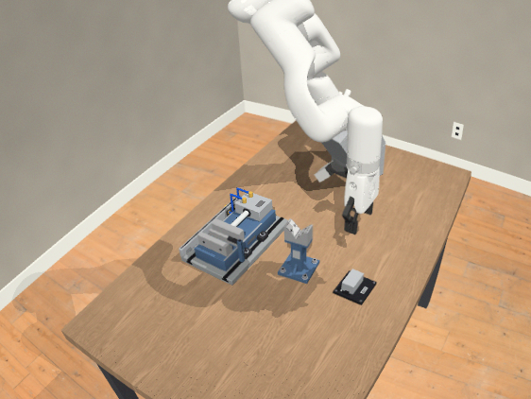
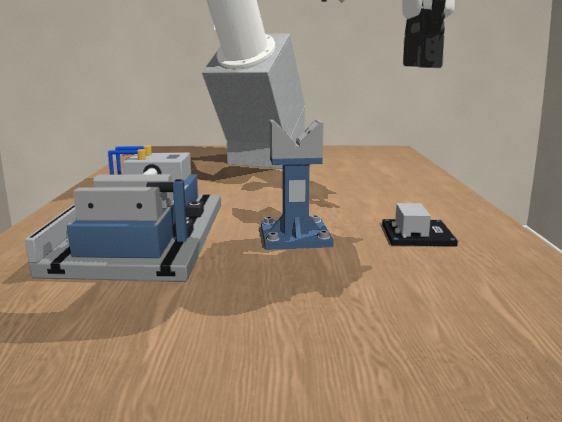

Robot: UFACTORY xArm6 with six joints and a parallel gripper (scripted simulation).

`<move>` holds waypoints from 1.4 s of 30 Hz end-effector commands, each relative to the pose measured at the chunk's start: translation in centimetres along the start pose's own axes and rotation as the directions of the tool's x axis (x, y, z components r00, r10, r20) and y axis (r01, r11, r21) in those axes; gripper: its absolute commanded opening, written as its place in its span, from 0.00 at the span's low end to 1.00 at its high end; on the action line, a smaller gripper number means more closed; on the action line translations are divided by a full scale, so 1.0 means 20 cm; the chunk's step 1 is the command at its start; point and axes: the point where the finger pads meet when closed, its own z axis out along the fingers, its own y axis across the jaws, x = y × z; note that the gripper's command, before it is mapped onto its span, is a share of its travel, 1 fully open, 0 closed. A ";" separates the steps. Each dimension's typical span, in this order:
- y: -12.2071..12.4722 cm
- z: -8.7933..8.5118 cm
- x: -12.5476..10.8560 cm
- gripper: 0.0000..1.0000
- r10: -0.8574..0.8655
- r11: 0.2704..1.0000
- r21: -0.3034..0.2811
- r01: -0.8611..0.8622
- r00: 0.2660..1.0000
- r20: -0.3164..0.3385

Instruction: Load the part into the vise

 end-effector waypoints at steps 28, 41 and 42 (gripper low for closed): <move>-0.01 0.09 0.00 0.89 0.001 1.000 0.002 -0.001 1.000 0.002; -0.01 0.18 0.00 0.89 0.001 1.000 0.002 -0.001 1.000 0.002; 0.00 0.19 0.00 0.89 0.001 1.000 0.002 -0.001 1.000 0.002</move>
